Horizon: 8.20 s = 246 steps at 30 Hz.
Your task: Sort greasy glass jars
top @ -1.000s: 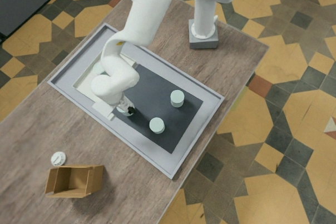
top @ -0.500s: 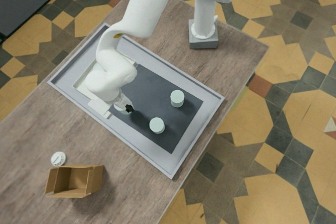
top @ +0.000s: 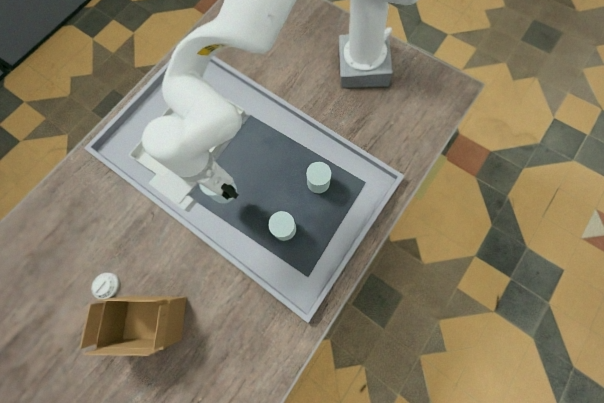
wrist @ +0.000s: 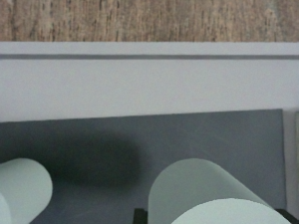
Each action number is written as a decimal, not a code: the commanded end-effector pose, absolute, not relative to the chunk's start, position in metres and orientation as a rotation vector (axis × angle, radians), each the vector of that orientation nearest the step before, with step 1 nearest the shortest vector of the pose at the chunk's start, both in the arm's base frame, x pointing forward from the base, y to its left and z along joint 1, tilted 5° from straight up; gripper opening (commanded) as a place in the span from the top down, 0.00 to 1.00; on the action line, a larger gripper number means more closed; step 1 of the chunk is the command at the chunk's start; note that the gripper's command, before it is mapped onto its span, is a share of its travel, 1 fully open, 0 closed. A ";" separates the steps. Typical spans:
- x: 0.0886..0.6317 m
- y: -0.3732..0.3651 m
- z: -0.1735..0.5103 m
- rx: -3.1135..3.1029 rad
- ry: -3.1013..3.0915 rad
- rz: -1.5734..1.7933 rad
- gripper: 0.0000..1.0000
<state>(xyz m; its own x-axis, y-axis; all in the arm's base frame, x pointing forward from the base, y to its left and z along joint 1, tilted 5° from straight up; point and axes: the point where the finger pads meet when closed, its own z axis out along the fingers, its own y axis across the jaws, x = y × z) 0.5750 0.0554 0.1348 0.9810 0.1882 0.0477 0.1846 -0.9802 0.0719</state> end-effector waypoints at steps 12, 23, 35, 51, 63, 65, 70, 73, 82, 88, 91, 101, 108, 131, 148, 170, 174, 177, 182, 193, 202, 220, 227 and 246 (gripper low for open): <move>0.574 0.058 0.174 3.060 0.288 0.090 1.00; 0.578 0.039 0.183 3.060 0.288 0.090 1.00; 0.587 0.004 0.186 3.060 0.288 0.090 1.00; 0.599 -0.043 0.190 3.060 0.288 0.090 1.00; 0.607 -0.075 0.192 3.060 0.288 0.090 1.00; 0.609 -0.081 0.193 3.060 0.288 0.090 1.00; 0.611 -0.091 0.193 3.060 0.288 0.090 1.00; 0.614 -0.101 0.194 3.060 0.288 0.090 1.00; 0.621 -0.129 0.196 3.060 0.288 0.090 1.00; 0.624 -0.142 0.197 3.060 0.288 0.090 1.00; 0.627 -0.151 0.198 3.060 0.288 0.090 1.00; 0.630 -0.164 0.199 3.060 0.288 0.090 1.00; 0.631 -0.165 0.191 3.060 0.288 0.090 1.00; 0.634 -0.168 0.137 3.060 0.288 0.090 1.00; 0.637 -0.170 0.097 3.060 0.288 0.090 1.00; 0.638 -0.172 0.073 3.060 0.288 0.090 1.00; 0.639 -0.172 0.070 3.060 0.288 0.090 1.00; 0.639 -0.172 0.066 3.060 0.288 0.090 1.00; 0.639 -0.173 0.059 3.060 0.288 0.090 1.00; 0.639 -0.173 0.057 3.060 0.288 0.090 0.00; 0.639 -0.173 0.057 3.060 0.288 0.090 0.00; 0.638 -0.172 0.072 3.060 0.288 0.090 0.00; 0.637 -0.171 0.092 3.060 0.288 0.090 0.00; 0.633 -0.167 0.157 3.060 0.288 0.090 0.00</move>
<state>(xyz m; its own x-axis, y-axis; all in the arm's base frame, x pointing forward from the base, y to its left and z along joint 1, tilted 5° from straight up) 0.6326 -0.1674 0.1389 0.9810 0.1881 0.0466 0.1847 -0.9803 0.0696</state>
